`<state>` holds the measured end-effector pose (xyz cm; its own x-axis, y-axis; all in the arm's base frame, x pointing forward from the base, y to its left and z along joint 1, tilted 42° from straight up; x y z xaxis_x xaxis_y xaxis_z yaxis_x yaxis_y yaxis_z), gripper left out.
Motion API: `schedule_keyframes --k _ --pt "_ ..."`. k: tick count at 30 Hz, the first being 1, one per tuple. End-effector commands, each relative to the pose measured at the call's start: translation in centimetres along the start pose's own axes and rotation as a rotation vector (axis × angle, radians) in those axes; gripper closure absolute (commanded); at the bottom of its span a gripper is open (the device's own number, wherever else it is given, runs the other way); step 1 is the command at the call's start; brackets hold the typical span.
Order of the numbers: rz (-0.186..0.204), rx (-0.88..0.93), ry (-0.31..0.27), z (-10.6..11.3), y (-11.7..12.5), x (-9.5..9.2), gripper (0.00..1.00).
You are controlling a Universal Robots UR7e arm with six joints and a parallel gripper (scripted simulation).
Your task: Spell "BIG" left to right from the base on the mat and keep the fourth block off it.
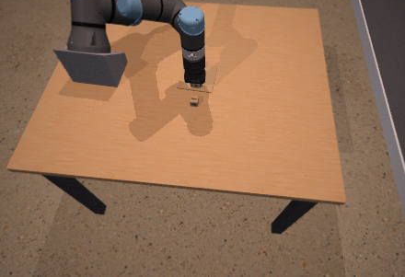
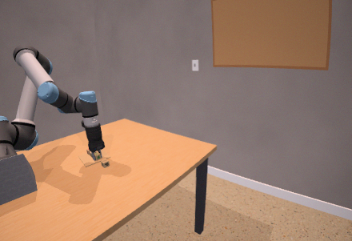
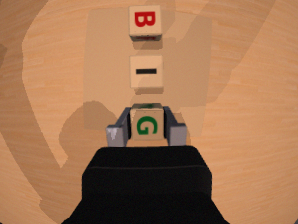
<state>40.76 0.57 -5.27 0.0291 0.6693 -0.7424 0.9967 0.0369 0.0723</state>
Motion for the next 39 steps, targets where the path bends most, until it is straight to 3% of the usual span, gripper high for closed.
schedule_keyframes --k 1,39 --pt "0.0 0.001 0.001 -0.01 -0.01 0.07 0.43" --pt "-0.001 0.001 0.002 -0.03 -0.03 0.5 0.43"
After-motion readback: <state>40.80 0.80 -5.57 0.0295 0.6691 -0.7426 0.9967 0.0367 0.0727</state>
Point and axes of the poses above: the point where the finger pads meet when closed, its own x axis out along the fingers, its own y axis across the jaws, z = x × y, the point moved 3 cm from there along -x, back along the fingers, and after that the axes turned 2 degrees about -x, right-handed, at the moved point
